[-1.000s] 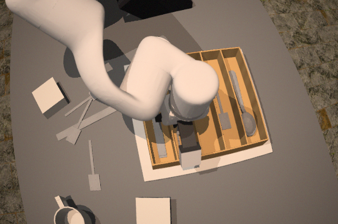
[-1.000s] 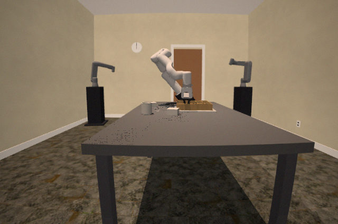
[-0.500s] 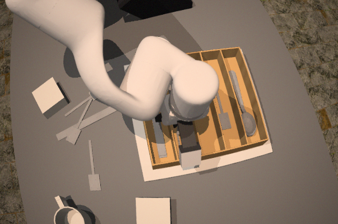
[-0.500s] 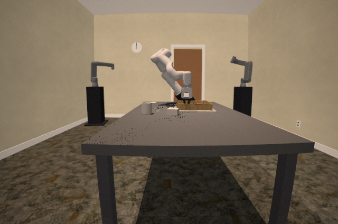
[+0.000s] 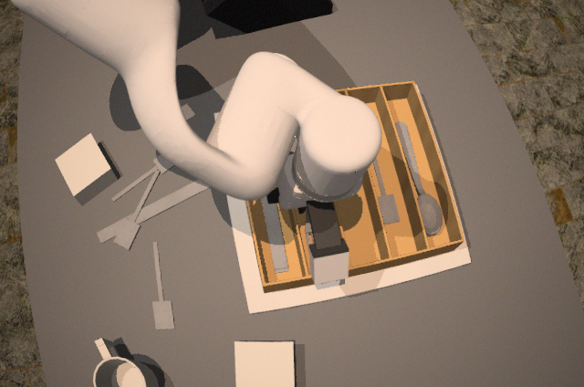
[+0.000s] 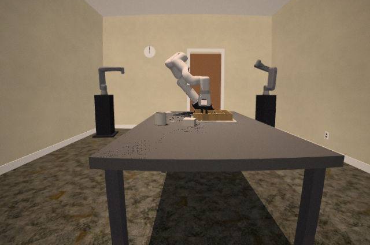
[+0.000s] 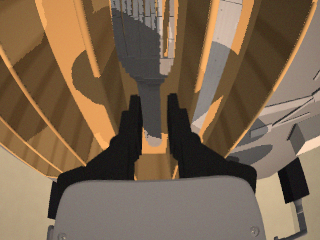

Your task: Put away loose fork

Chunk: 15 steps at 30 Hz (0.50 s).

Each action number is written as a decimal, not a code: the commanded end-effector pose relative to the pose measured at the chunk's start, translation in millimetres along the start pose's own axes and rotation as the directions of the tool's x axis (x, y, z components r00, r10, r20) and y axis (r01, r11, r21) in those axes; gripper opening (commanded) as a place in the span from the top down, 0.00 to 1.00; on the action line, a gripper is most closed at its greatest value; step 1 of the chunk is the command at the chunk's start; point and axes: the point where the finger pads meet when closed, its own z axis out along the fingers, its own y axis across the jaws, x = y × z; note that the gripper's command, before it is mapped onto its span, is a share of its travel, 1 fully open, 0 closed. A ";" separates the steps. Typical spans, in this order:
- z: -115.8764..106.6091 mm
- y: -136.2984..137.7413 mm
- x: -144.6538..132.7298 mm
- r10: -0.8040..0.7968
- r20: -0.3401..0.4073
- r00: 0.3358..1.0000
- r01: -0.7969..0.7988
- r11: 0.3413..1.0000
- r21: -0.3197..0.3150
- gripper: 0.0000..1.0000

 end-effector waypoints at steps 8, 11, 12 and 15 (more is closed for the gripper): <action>-54.1 -0.4 -4.1 0.003 -0.010 1.000 -0.003 1.000 0.004 0.76; -58.7 -0.4 -4.8 0.003 -0.010 1.000 -0.003 1.000 0.004 0.76; -63.1 -0.4 -5.5 0.003 -0.010 1.000 -0.003 1.000 0.004 0.76; -75.0 -0.4 -7.4 0.003 -0.010 1.000 -0.003 1.000 0.004 0.76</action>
